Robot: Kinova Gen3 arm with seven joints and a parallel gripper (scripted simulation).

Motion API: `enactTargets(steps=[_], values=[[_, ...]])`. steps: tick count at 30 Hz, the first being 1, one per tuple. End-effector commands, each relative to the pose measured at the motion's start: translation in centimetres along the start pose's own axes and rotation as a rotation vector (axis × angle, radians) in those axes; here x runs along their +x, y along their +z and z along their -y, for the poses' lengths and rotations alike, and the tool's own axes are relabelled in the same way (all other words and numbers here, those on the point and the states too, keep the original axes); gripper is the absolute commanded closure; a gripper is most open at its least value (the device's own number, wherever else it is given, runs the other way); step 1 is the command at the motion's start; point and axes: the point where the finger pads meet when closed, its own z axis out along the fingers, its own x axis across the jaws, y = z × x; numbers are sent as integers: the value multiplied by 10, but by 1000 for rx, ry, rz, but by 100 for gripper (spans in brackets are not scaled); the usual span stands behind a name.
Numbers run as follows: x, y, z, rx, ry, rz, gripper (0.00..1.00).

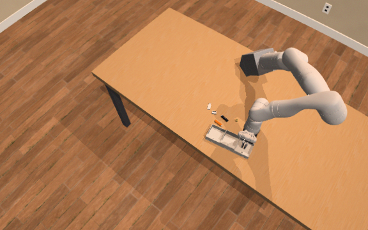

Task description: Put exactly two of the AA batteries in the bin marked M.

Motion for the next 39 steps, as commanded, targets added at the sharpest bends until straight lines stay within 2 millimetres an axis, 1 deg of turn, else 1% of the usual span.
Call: enactTargets(steps=[1,4,12,15,28,29,31,37,39], values=[[1,0,1,2,0,-2,69],[1,0,1,2,0,-2,69],[1,-12,0,2,7,1,69],[0,-13,0,1,5,2,69],[0,-31,0,2,7,2,69],[1,-35,0,2,7,1,69],[1,-35,0,2,7,1,69],[1,-59,2,4,4,1,69],[0,-61,2,4,4,1,69]])
